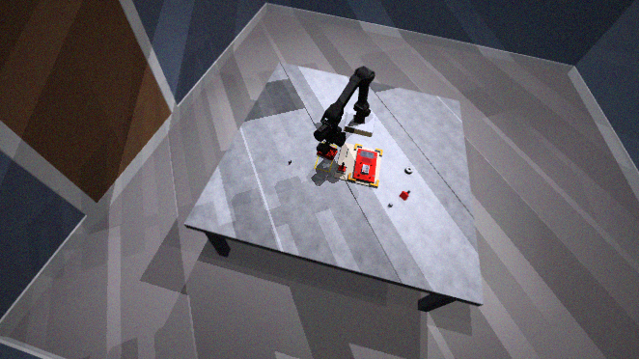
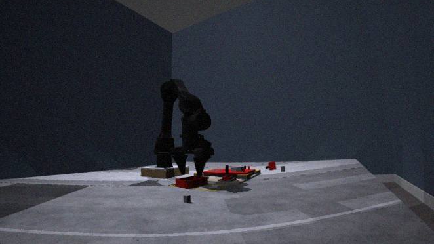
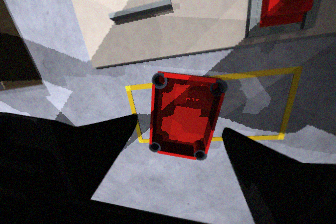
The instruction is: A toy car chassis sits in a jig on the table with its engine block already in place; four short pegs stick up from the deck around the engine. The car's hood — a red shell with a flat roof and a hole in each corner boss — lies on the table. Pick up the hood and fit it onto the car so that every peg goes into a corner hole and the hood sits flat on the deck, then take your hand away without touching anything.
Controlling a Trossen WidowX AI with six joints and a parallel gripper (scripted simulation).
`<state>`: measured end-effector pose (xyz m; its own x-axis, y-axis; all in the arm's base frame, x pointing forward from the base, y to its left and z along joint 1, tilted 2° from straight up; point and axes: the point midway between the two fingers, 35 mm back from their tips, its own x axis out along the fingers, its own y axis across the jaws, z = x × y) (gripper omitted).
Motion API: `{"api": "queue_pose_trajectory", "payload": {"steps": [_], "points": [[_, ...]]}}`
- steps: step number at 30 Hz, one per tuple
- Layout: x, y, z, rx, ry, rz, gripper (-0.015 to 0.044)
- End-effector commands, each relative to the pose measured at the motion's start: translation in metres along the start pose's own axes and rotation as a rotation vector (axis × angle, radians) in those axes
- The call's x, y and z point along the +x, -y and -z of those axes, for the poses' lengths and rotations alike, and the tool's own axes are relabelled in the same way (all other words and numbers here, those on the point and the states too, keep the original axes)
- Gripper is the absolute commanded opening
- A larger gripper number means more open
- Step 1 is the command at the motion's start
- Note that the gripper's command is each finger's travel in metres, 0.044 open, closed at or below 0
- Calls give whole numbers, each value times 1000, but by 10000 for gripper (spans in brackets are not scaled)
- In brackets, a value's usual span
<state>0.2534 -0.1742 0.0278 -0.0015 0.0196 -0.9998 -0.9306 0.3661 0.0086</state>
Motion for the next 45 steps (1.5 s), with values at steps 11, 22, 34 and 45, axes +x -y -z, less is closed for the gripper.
{"api": "queue_pose_trajectory", "payload": {"steps": [11,22,34,45], "points": [[-63,5,1,4,-8,32,440],[-60,3,1,124,-36,14,440],[-40,-6,-4,1066,-322,60,440],[-33,-9,-9,1793,-507,402,440]]}}
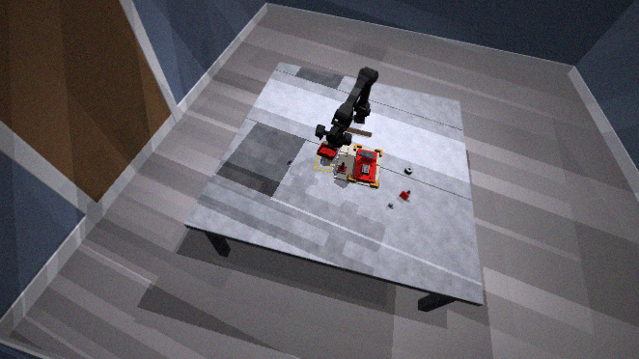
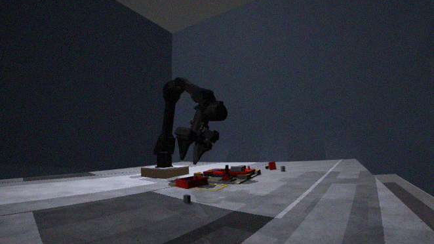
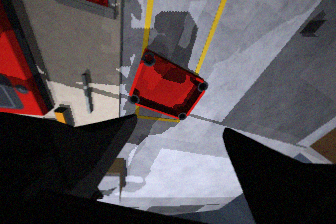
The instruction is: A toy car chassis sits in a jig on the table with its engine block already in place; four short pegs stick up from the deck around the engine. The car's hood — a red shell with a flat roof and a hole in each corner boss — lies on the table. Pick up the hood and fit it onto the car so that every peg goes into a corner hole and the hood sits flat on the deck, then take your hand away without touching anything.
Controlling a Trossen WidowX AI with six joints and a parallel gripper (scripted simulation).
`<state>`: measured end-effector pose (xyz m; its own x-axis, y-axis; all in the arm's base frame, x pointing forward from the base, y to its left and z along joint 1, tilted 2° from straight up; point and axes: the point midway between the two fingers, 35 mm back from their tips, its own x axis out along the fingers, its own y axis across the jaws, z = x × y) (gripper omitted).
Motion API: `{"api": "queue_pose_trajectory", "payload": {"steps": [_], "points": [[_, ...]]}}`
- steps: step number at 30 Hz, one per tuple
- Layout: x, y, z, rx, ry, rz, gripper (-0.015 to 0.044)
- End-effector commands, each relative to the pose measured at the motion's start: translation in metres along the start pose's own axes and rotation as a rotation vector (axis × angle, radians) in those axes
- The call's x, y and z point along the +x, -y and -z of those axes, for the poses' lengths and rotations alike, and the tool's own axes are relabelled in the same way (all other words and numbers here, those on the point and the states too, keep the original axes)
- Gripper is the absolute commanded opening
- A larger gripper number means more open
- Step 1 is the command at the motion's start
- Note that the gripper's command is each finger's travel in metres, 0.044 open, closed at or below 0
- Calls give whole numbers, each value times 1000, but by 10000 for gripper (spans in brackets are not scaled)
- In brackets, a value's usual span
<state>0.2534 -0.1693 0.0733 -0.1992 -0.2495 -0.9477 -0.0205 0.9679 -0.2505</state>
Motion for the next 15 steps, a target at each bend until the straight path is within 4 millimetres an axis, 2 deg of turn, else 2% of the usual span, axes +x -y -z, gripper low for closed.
{"api": "queue_pose_trajectory", "payload": {"steps": [1,15], "points": [[11,-9,3,692,-59,234,440],[8,-14,-1,1349,144,479,440]]}}
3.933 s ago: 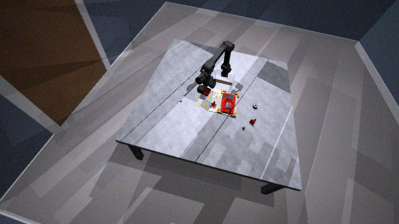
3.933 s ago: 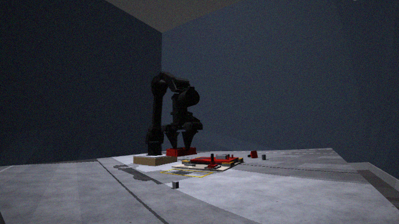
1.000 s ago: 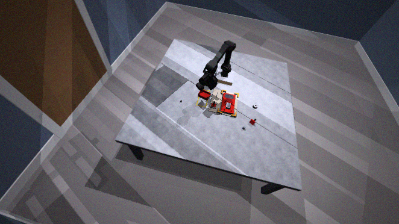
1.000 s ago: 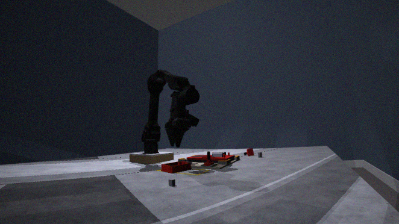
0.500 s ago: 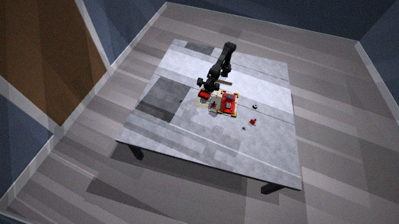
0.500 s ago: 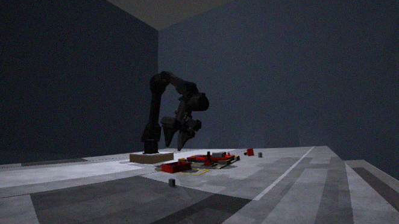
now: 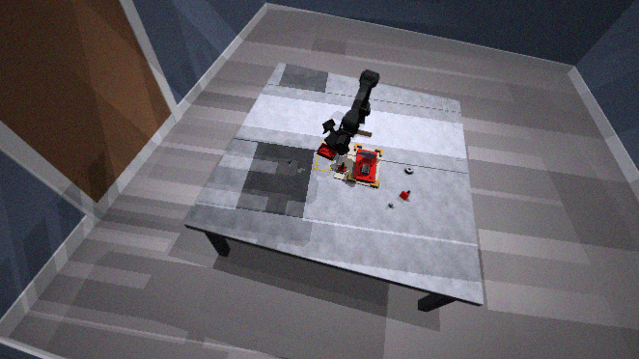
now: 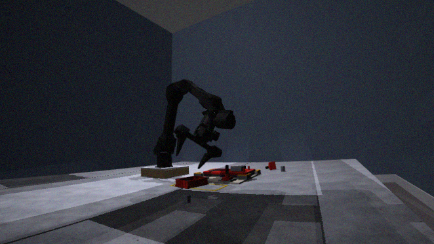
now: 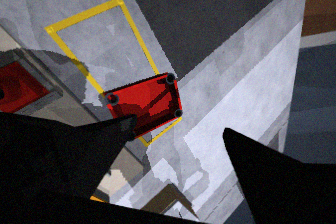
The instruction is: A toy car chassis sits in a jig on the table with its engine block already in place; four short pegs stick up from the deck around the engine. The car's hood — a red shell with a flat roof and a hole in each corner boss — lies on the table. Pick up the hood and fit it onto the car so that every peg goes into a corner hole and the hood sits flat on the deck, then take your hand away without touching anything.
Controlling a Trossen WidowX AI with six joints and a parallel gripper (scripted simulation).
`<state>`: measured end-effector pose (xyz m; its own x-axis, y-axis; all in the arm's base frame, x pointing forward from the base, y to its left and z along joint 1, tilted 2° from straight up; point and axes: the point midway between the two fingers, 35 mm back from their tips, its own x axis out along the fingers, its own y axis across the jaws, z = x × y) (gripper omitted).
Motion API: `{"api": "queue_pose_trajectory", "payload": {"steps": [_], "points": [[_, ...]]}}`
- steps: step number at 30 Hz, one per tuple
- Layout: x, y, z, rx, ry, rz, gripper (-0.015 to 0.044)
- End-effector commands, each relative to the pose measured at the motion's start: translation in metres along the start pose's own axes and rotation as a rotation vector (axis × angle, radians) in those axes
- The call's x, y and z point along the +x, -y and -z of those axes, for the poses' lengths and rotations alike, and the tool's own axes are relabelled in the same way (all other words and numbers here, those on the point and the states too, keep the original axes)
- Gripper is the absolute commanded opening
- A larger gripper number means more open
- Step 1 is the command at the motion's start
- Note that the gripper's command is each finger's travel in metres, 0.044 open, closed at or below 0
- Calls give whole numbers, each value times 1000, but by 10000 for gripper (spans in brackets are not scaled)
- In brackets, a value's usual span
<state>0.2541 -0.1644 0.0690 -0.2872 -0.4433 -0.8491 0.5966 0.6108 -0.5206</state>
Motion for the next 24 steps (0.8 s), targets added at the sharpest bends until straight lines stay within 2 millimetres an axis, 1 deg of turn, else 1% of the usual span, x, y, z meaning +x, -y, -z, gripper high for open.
{"api": "queue_pose_trajectory", "payload": {"steps": [1,12,24], "points": [[3,-7,6,677,169,180,440],[-5,-12,4,1201,387,166,440],[-5,-13,4,1218,394,163,440]]}}
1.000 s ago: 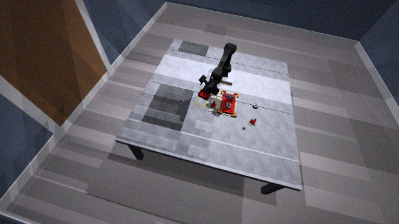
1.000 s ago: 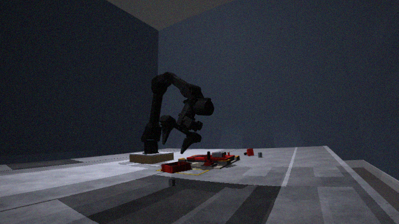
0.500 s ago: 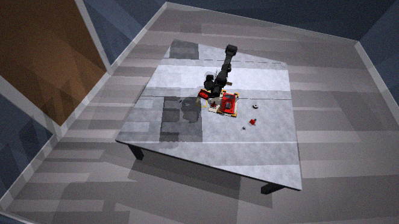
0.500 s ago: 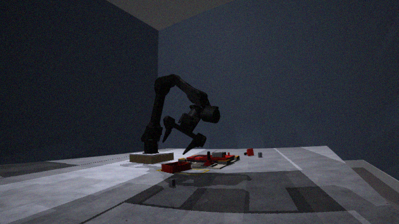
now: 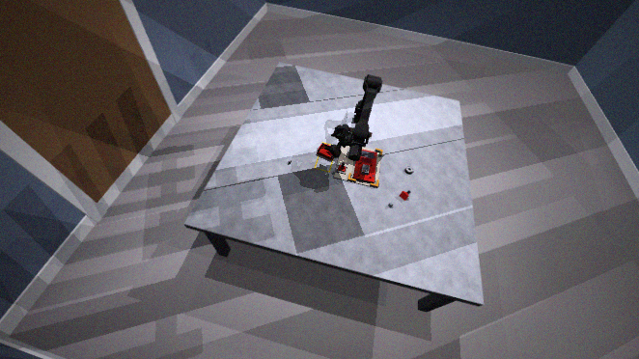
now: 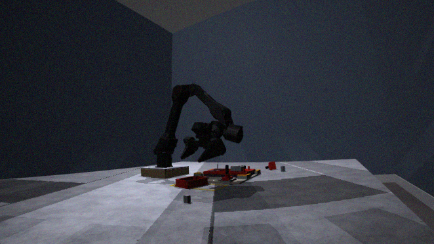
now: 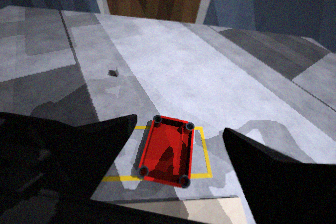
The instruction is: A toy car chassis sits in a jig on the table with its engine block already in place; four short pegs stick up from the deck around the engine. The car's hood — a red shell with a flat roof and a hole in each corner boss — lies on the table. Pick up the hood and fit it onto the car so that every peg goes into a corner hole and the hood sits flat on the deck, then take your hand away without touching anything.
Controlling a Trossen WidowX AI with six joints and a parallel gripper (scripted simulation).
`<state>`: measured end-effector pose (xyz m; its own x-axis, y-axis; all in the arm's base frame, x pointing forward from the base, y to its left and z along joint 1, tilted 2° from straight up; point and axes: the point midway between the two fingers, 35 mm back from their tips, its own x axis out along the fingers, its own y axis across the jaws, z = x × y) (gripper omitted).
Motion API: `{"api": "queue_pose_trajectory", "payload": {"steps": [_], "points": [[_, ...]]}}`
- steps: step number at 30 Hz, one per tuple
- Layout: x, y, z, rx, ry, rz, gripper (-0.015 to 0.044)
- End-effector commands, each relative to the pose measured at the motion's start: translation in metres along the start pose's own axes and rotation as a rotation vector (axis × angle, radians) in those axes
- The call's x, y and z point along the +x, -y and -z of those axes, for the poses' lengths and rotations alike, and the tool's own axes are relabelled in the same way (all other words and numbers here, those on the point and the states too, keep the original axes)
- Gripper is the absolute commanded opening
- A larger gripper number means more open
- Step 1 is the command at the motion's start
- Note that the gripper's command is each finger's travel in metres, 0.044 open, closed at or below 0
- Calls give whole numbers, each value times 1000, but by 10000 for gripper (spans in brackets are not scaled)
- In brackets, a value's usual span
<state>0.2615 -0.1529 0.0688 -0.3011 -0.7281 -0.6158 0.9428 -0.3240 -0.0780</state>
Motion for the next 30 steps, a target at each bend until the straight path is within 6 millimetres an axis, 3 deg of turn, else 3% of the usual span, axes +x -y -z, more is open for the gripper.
{"api": "queue_pose_trajectory", "payload": {"steps": [1,30], "points": [[1,2,2,70,30,0,440],[13,-2,20,79,27,-7,440]]}}
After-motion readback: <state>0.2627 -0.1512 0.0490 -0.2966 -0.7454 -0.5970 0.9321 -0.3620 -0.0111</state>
